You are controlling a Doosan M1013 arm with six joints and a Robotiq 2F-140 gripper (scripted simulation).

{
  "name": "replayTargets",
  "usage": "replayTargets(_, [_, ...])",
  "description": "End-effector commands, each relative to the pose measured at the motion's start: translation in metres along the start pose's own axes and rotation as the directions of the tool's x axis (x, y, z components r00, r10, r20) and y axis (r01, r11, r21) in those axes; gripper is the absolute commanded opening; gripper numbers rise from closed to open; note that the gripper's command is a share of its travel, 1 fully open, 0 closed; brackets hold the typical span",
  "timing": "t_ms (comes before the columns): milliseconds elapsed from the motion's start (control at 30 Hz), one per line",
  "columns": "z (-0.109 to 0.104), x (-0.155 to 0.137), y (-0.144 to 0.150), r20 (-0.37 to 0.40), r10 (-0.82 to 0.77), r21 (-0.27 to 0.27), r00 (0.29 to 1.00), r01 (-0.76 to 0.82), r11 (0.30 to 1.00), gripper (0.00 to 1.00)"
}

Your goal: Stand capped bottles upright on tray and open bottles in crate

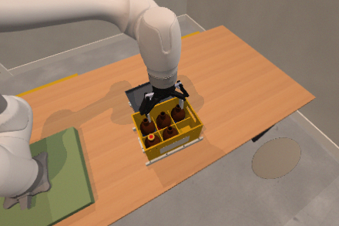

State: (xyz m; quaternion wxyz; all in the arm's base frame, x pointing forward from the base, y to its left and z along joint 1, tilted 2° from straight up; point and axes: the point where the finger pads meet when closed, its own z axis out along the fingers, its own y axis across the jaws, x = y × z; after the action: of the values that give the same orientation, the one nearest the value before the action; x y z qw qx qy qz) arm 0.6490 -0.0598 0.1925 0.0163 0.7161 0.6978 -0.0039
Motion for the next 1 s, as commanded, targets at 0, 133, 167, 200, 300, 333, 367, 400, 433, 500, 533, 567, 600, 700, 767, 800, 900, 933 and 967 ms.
replayTargets(0, [0.000, 0.007, 0.000, 0.000, 0.000, 0.000, 1.000, 0.000, 1.000, 1.00])
replayTargets(133, [0.000, 0.018, -0.001, 0.000, 0.000, 0.000, 1.000, 0.000, 1.000, 1.00])
replayTargets(167, [0.000, 0.018, -0.001, 0.000, 0.000, 0.000, 1.000, 0.000, 1.000, 1.00])
replayTargets(200, [0.000, 0.018, -0.001, 0.000, 0.000, 0.000, 1.000, 0.000, 1.000, 1.00])
replayTargets(300, [0.000, 0.017, -0.001, 0.000, 0.000, 0.000, 1.000, 0.000, 1.000, 1.00])
replayTargets(333, [0.000, 0.017, -0.001, 0.000, 0.000, 0.000, 1.000, 0.000, 1.000, 1.00])
replayTargets(367, [0.000, 0.017, -0.001, 0.000, 0.000, 0.000, 1.000, 0.000, 1.000, 1.00])
replayTargets(400, [0.000, 0.017, -0.001, 0.000, 0.000, 0.000, 1.000, 0.000, 1.000, 1.00])
replayTargets(433, [0.000, 0.017, -0.001, 0.000, 0.000, 0.000, 1.000, 0.000, 1.000, 1.00])
replayTargets(500, [0.000, 0.017, -0.001, 0.000, 0.000, 0.000, 1.000, 0.000, 1.000, 1.00])
replayTargets(533, [0.000, 0.017, -0.001, 0.000, 0.000, 0.000, 1.000, 0.000, 1.000, 1.00])
replayTargets(567, [0.000, 0.017, -0.001, 0.000, 0.000, 0.000, 1.000, 0.000, 1.000, 1.00])
replayTargets(600, [0.000, 0.017, -0.001, 0.000, 0.000, 0.000, 1.000, 0.000, 1.000, 1.00])
replayTargets(700, [0.000, 0.017, -0.001, 0.000, 0.000, 0.000, 1.000, 0.000, 1.000, 1.00])
replayTargets(767, [0.000, 0.017, -0.001, 0.000, 0.000, 0.000, 1.000, 0.000, 1.000, 1.00])
replayTargets(800, [0.000, 0.017, -0.001, 0.000, 0.000, 0.000, 1.000, 0.000, 1.000, 1.00])
replayTargets(900, [0.000, 0.017, -0.001, 0.000, 0.000, 0.000, 1.000, 0.000, 1.000, 1.00])
replayTargets(933, [0.000, 0.017, -0.001, 0.000, 0.000, 0.000, 1.000, 0.000, 1.000, 1.00])
replayTargets(967, [0.000, 0.017, -0.001, 0.000, 0.000, 0.000, 1.000, 0.000, 1.000, 1.00])
